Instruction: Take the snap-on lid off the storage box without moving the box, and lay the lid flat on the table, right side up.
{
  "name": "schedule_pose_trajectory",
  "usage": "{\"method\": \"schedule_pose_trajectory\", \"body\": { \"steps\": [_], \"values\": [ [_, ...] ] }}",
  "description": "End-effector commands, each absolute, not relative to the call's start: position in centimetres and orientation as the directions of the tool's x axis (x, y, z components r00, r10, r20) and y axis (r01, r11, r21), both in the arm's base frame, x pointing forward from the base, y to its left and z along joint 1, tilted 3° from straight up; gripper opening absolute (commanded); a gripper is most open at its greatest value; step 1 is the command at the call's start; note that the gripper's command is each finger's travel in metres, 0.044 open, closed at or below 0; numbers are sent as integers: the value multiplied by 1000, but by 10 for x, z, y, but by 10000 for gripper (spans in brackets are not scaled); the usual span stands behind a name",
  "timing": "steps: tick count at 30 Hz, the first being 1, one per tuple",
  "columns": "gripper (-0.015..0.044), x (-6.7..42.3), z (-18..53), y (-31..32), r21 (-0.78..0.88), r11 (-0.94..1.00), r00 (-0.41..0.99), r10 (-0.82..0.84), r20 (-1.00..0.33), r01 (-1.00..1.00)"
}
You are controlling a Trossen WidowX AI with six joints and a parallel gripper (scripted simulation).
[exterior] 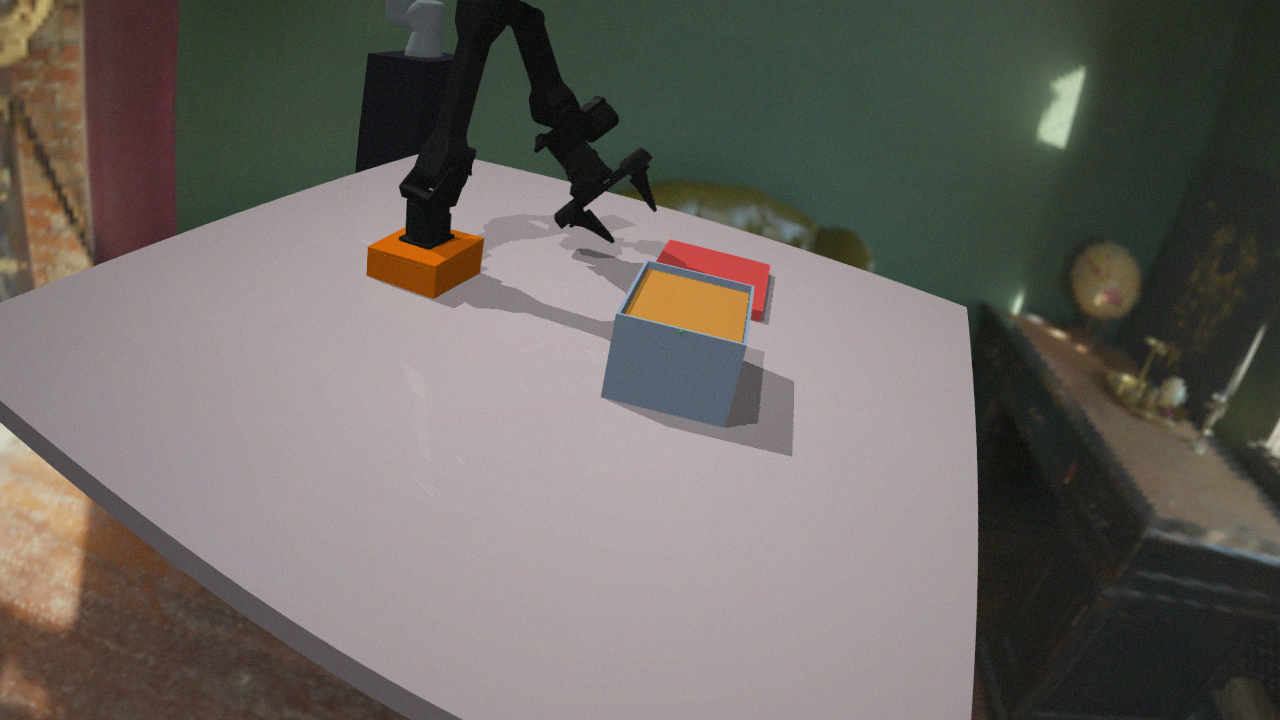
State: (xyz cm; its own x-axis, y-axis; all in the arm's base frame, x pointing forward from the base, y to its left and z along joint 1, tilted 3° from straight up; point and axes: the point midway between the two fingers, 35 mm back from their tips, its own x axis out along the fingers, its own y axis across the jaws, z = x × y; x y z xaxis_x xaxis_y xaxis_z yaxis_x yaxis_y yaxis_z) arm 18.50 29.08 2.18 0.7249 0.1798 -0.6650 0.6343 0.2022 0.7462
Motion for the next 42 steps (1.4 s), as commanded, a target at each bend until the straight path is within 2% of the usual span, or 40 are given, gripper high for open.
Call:
{"method": "schedule_pose_trajectory", "body": {
  "steps": [1, 36, 42],
  "values": [
    [440, 184, 33, 292, 751, 191, 729, 184, -659, 631],
    [440, 161, 98, 288, 750, 192, 727, 184, -661, 633],
    [440, 162, 93, 288, 750, 191, 727, 184, -661, 633]
  ]
}}
